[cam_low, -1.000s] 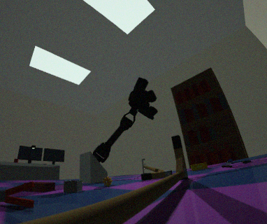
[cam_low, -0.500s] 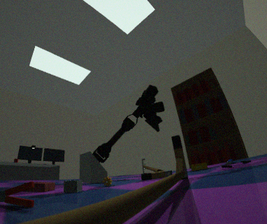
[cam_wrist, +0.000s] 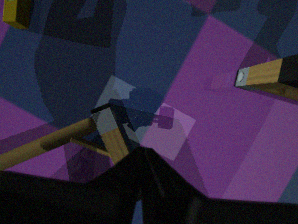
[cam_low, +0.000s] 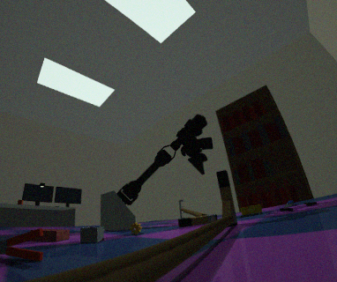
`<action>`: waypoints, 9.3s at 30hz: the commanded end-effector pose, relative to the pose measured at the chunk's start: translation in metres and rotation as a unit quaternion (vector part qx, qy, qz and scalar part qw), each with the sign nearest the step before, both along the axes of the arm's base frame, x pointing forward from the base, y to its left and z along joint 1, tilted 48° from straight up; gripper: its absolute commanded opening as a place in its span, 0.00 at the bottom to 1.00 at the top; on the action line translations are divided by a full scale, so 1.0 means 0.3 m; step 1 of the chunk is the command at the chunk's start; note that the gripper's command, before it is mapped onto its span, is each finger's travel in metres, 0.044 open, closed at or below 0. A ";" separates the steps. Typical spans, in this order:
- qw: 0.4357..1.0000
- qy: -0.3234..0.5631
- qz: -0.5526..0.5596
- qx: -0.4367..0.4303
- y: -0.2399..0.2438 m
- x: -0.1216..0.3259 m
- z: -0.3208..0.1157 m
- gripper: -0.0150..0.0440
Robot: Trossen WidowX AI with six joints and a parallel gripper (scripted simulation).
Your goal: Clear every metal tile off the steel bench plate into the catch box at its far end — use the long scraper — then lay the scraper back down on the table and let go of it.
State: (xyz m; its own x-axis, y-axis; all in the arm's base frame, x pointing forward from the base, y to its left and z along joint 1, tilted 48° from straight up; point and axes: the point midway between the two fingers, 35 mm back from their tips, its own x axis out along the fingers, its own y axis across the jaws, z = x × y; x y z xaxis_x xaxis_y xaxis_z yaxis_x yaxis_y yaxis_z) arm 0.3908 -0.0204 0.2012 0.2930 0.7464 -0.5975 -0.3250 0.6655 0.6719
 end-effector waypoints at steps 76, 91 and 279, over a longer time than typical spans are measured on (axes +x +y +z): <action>1.000 0.003 0.001 -0.004 0.331 0.055 -0.124 0.25; 1.000 0.003 0.002 -0.005 0.384 0.061 -0.069 0.25; 0.974 -0.122 -0.179 0.064 -0.157 0.344 -0.387 1.00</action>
State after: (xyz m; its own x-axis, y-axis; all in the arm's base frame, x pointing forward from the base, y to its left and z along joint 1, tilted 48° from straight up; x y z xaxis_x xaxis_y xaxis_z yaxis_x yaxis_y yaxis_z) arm 0.4897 -0.0691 0.0866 0.6670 0.6378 -0.3852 -0.2502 0.6787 0.6905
